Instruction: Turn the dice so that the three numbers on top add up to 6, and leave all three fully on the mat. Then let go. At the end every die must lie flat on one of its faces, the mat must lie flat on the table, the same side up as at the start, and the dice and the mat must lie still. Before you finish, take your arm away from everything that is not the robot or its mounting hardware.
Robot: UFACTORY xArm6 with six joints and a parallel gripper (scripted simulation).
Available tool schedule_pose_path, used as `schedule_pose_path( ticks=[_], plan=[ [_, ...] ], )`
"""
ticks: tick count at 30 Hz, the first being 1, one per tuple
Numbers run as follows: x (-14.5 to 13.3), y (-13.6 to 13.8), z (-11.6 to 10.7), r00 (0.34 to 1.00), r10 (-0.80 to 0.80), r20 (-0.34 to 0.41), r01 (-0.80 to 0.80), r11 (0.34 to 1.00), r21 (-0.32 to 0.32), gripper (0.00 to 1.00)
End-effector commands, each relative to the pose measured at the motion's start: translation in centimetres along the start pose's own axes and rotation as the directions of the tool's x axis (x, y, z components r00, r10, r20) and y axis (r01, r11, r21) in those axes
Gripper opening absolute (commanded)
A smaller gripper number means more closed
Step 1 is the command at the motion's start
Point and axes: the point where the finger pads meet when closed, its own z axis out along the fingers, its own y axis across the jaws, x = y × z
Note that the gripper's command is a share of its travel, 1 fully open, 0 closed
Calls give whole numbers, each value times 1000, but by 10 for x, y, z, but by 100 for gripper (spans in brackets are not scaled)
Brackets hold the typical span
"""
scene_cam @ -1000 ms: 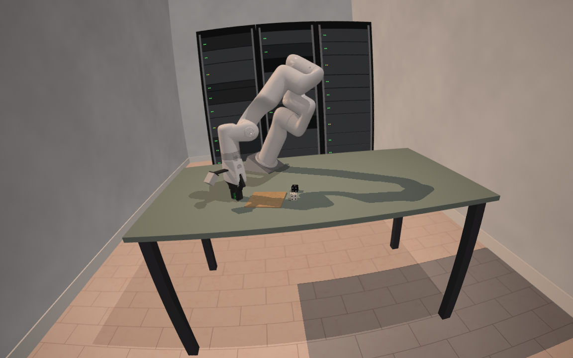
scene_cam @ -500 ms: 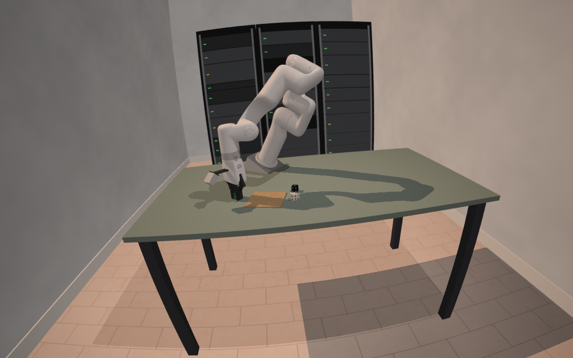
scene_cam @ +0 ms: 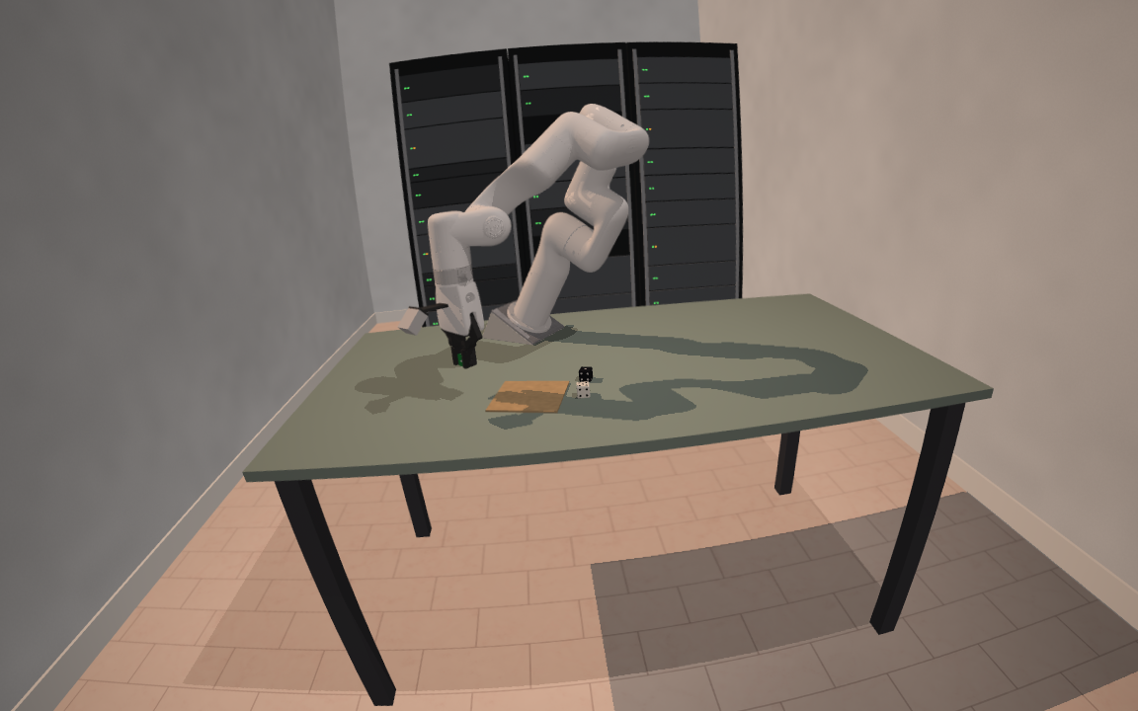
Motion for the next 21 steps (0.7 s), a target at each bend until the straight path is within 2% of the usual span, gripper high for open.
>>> schedule_pose_path(
  ticks=[1, 5, 16, 21],
  plan=[
    [-1, -1, -24, 1000, -1, 6, 1, 1000, 3, 21],
    [-1, -1, -34, 1000, -1, 6, 1, 1000, 3, 21],
    [-1, -2, -34, 1000, -3, 6, 3, 1000, 3, 21],
    [-14, -36, -31, 979, -205, 12, 205, 979, -16, 21]
  ],
)
